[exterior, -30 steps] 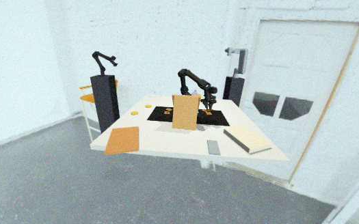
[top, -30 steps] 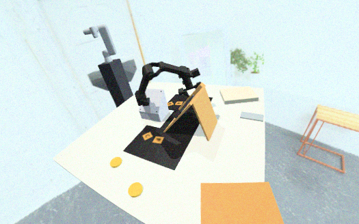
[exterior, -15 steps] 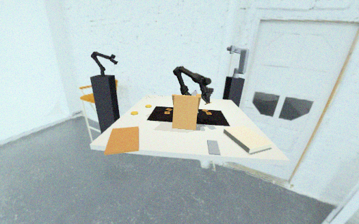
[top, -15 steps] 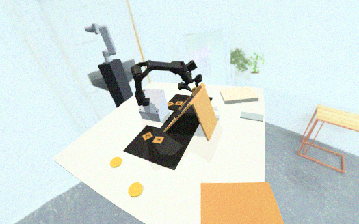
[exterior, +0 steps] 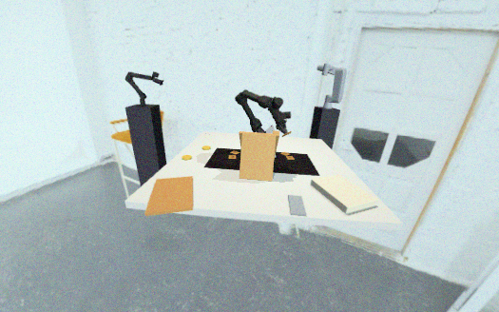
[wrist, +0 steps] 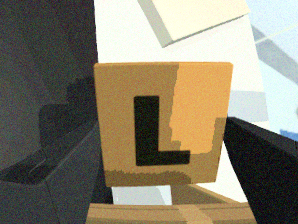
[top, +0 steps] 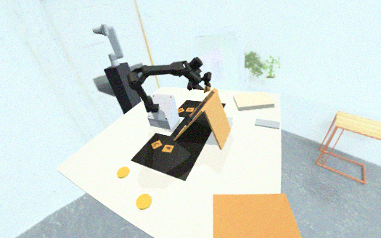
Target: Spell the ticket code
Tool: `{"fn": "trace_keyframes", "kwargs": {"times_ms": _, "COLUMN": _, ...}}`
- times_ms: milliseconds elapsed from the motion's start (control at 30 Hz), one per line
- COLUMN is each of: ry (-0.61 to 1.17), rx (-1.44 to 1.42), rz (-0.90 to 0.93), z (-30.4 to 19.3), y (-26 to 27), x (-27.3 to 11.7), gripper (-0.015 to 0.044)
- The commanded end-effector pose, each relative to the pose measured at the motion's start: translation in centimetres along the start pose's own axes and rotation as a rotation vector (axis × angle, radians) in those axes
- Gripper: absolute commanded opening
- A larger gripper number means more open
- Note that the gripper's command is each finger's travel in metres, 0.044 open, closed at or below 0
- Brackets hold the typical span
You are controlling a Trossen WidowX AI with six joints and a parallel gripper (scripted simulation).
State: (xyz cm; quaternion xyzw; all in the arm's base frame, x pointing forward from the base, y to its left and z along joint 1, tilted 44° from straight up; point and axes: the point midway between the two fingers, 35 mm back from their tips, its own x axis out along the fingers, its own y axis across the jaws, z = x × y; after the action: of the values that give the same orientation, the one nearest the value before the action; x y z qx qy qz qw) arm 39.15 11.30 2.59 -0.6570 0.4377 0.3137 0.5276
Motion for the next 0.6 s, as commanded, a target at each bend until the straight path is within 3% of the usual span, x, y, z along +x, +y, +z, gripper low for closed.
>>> {"fn": "trace_keyframes", "kwargs": {"times_ms": 0, "ry": -0.043, "rx": 0.050, "rz": -0.046, "z": 0.0, "y": -0.9, "x": -1.7, "gripper": 0.0000}}
{"fn": "trace_keyframes", "kwargs": {"times_ms": 367, "ry": -0.111, "rx": 0.201, "rz": -0.153, "z": -2.4, "y": -3.1, "x": -5.0, "gripper": 0.0000}}
{"fn": "trace_keyframes", "kwargs": {"times_ms": 567, "ry": -0.113, "rx": 0.337, "rz": -0.209, "z": -6.0, "y": -4.1, "x": -6.6, "gripper": 0.0000}}
